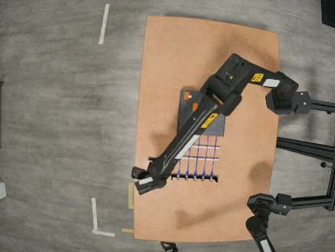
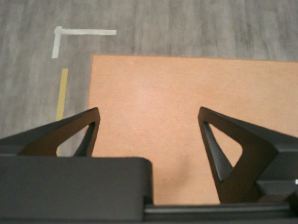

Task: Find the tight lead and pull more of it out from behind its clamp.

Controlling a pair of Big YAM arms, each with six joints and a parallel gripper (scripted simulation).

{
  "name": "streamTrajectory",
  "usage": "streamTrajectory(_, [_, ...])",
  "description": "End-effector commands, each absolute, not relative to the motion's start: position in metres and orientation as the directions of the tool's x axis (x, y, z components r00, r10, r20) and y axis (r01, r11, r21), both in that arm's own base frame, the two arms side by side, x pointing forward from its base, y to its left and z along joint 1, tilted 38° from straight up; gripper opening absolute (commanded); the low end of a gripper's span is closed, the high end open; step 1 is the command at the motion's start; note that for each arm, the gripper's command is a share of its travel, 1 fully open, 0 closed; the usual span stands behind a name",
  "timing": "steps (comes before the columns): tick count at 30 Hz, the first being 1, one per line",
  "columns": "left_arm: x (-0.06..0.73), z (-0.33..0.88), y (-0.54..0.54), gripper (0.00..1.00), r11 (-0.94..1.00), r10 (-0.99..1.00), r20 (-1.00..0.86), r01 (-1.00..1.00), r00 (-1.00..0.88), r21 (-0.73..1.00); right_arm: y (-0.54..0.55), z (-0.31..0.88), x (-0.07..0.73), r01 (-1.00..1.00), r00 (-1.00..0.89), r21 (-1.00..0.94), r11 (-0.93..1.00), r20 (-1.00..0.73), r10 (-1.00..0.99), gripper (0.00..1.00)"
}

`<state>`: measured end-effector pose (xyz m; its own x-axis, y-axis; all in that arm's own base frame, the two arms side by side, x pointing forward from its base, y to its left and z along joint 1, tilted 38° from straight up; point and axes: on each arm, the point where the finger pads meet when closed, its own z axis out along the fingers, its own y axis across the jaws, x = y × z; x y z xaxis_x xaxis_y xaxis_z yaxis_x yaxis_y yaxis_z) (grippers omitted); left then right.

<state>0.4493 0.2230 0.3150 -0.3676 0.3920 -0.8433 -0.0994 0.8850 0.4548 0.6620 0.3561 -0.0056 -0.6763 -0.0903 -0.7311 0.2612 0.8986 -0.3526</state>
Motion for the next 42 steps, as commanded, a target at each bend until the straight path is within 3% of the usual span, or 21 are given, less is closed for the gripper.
streamTrajectory(1, [0.449, 0.320, 0.223, 1.00, 0.883, 0.397, -0.844, -0.103, -0.360, 0.459, 0.362, 0.002, 0.662, 0.259, -0.669, -0.343, 0.903, -0.738, -0.089, 1.00])
streamTrajectory(22, [0.444, 0.308, 0.199, 1.00, 0.866, 0.446, -0.824, -0.066, -0.350, 0.496, 0.385, 0.022, 0.636, 0.197, -0.659, -0.361, 0.912, -0.737, -0.150, 1.00])
streamTrajectory(32, [0.418, 0.170, 0.064, 1.00, 0.837, 0.534, -0.743, 0.132, -0.403, 0.531, 0.434, 0.109, 0.476, -0.061, -0.568, -0.444, 0.894, -0.721, -0.396, 1.00])
streamTrajectory(34, [0.418, 0.170, 0.064, 1.00, 0.837, 0.534, -0.743, 0.132, -0.403, 0.531, 0.434, 0.109, 0.476, -0.061, -0.568, -0.444, 0.894, -0.721, -0.396, 1.00])
streamTrajectory(42, [0.388, 0.073, -0.042, 1.00, 0.797, 0.601, -0.675, 0.259, -0.429, 0.545, 0.399, 0.160, 0.288, -0.317, -0.365, -0.526, 0.789, -0.700, -0.613, 1.00])
